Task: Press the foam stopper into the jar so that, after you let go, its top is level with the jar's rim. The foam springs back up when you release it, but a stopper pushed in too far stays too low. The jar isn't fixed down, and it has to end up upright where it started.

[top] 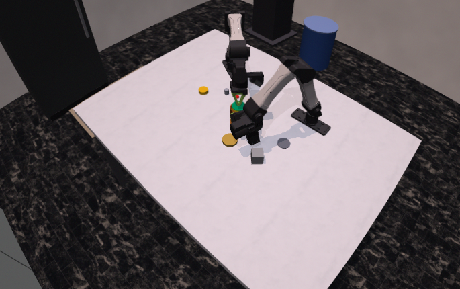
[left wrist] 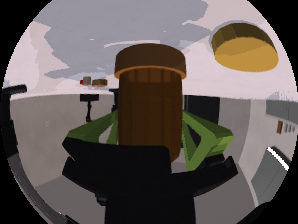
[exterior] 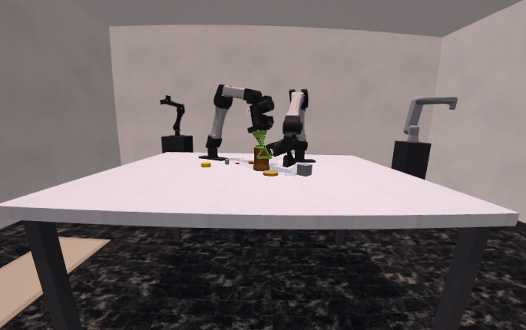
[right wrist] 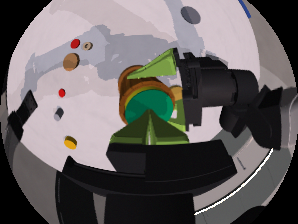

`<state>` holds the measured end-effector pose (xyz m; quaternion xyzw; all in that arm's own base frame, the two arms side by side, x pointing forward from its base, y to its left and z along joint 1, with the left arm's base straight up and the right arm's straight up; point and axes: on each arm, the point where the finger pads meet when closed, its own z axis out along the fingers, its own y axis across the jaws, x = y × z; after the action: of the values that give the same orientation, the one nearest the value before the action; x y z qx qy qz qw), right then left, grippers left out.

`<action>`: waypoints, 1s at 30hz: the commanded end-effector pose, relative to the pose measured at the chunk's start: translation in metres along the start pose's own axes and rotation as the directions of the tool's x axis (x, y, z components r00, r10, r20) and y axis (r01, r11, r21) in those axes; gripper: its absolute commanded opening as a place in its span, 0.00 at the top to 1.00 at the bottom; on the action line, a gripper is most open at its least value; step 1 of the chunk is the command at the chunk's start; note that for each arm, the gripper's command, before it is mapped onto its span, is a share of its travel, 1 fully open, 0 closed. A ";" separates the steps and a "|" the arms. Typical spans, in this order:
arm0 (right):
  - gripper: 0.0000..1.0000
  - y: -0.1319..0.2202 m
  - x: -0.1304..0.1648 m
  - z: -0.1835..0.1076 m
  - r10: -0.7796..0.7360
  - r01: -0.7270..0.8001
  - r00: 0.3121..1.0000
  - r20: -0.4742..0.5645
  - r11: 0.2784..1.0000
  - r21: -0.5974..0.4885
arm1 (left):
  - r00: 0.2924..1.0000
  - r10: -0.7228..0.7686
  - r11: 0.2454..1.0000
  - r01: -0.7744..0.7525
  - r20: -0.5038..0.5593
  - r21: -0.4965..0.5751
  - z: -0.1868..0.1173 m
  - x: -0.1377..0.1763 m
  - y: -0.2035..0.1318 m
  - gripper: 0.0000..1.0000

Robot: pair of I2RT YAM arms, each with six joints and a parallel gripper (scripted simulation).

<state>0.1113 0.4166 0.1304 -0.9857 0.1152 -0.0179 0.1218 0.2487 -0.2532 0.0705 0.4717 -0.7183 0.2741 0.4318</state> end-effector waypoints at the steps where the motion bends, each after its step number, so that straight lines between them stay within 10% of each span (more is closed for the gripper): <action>1: 1.00 0.009 -0.001 0.018 -0.006 0.006 1.000 0.001 0.999 -0.048 | 0.999 0.052 0.999 -0.052 0.008 -0.005 0.006 -0.003 -0.002 0.36; 30: 1.00 0.014 -0.002 0.029 -0.008 0.008 1.000 0.005 0.998 -0.058 | 0.999 0.052 0.999 -0.052 0.008 -0.005 0.006 -0.003 -0.002 0.36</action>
<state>0.1115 0.4167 0.1222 -0.9857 0.1152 -0.0181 0.1219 0.2487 -0.2532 0.0705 0.4717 -0.7183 0.2741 0.4318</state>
